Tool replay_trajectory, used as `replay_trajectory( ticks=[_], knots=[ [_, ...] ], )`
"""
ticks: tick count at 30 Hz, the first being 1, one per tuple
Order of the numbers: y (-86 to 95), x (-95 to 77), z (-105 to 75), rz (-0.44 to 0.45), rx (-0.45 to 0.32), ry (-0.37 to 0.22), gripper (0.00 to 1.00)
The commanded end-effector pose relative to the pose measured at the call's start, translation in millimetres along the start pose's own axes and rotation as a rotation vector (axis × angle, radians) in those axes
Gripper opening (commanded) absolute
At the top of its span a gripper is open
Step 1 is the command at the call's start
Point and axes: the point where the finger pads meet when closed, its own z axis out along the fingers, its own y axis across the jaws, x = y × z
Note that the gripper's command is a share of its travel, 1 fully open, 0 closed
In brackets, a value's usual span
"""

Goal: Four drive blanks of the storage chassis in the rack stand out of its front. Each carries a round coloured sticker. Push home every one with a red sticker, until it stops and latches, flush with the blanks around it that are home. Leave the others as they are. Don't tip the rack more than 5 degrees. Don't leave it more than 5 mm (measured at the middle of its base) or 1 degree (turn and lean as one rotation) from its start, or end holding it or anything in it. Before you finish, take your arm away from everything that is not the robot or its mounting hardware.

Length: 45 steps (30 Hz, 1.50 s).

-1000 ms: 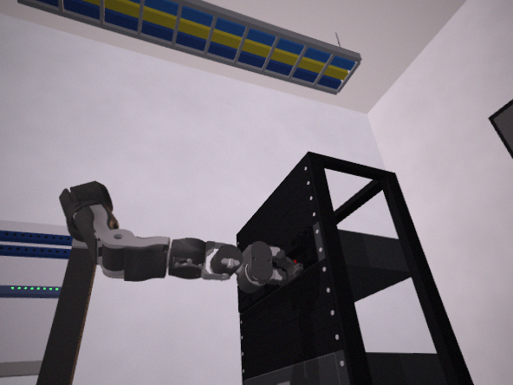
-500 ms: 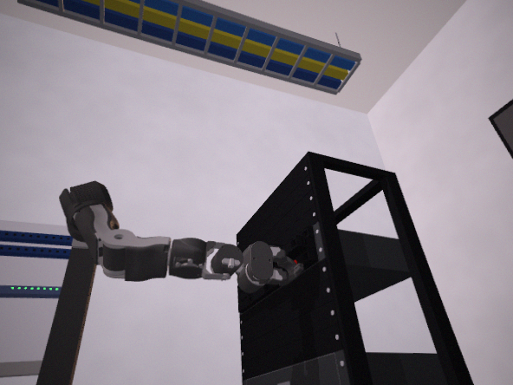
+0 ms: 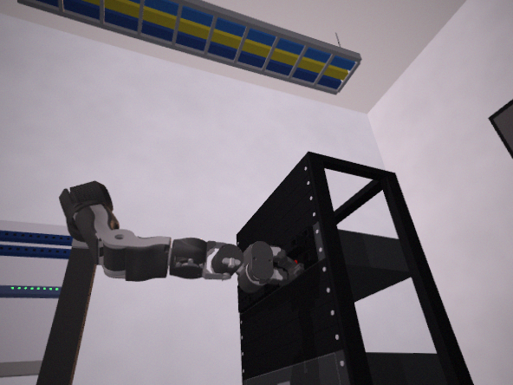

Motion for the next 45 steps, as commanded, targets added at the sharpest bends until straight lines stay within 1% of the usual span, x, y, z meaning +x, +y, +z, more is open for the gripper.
replay_trajectory(
  ticks=[1, 45],
  knots=[
    [17.7, 10.1, 5.6, 0.008, -0.054, 0.032, 0.00],
    [19.2, 11.6, 9.1, 0.009, -0.052, 0.032, 0.00]
  ],
)
